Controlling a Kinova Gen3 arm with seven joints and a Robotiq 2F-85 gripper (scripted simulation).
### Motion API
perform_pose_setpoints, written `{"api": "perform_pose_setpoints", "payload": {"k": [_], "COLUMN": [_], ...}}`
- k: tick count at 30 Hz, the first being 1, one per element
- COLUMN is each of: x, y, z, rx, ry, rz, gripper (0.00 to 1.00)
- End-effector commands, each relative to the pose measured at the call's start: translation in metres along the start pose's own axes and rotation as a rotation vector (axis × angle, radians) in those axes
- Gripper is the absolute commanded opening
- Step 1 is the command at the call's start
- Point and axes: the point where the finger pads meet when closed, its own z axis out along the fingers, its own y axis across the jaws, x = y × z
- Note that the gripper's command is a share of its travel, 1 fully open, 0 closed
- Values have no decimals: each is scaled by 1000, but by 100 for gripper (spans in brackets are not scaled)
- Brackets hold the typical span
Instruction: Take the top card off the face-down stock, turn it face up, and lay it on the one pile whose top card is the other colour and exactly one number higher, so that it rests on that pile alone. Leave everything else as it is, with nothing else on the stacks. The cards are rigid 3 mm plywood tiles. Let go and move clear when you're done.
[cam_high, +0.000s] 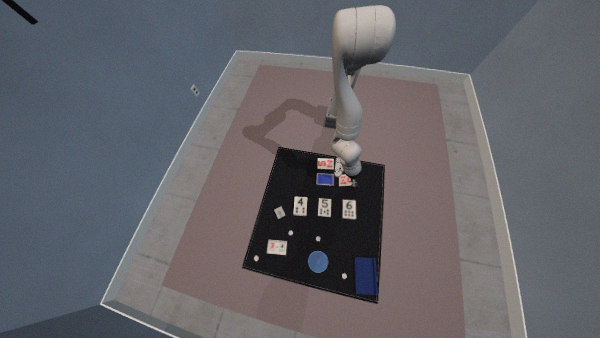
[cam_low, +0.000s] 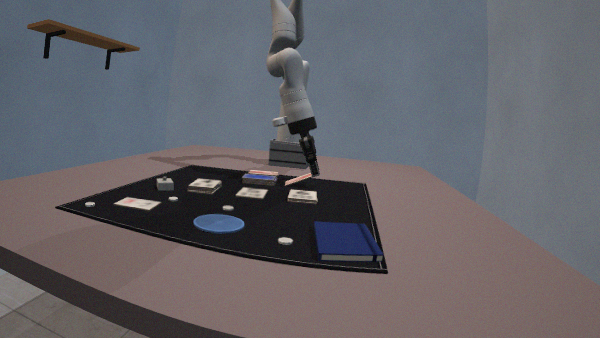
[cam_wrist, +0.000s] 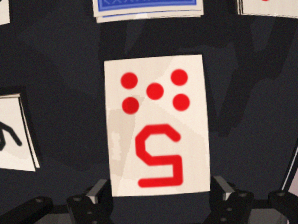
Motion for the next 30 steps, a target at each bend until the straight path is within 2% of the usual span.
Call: {"api": "perform_pose_setpoints", "payload": {"k": [1,30], "x": [2,2], "y": [-4,-4], "z": [0,0], "rx": [9,9], "ry": [3,16], "rz": [-14,-14], "gripper": [71,71]}}
